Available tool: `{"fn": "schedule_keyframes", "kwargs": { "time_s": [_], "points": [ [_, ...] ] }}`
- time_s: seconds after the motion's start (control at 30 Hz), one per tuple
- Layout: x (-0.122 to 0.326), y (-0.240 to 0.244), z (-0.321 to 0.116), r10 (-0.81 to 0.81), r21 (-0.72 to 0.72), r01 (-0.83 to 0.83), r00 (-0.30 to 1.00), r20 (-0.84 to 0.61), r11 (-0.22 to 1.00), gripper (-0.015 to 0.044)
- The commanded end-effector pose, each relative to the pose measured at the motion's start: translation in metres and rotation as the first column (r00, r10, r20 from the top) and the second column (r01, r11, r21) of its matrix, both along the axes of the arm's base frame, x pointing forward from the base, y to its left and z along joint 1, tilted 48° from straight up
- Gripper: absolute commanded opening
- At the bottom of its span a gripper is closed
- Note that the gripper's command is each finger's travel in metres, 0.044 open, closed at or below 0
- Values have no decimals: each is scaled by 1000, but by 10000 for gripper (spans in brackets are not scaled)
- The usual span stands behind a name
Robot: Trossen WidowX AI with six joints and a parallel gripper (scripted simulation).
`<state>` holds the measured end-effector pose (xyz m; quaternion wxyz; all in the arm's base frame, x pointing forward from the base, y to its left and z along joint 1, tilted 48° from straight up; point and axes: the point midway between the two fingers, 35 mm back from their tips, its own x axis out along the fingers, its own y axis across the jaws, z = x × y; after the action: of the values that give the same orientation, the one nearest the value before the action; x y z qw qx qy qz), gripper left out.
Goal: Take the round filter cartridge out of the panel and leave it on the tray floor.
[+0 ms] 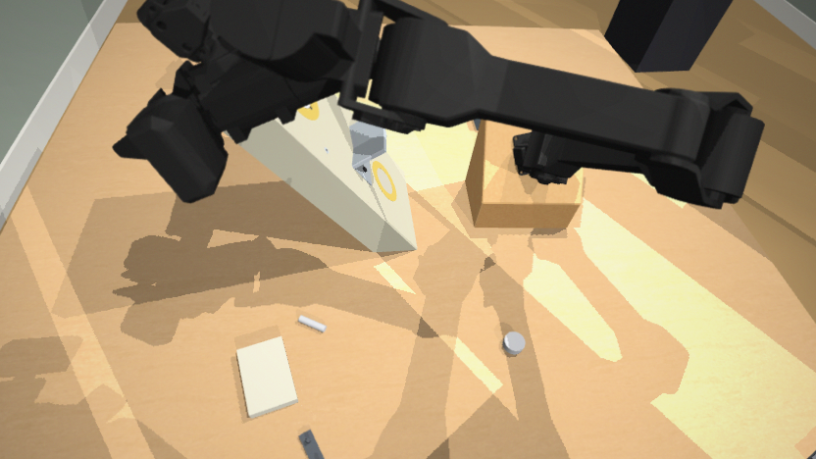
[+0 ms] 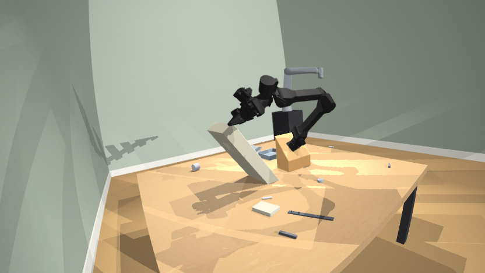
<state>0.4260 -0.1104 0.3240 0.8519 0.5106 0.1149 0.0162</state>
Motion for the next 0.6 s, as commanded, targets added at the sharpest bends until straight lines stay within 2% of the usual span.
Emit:
{"fn": "schedule_keyframes", "kwargs": {
  "time_s": [0.0,0.07,0.27,0.4,0.57],
  "points": [
    [-19,-27,-22,-14,-106,11,999,-35,994,112],
    [-31,-41,-36,-16,-167,6,998,-58,986,112],
    [-71,-102,-87,-90,-215,64,989,-115,975,112],
    [-98,-100,-121,-49,-220,9,983,-177,975,112],
    [-152,-80,-177,87,-133,-115,975,-203,984,112]
  ]
}}
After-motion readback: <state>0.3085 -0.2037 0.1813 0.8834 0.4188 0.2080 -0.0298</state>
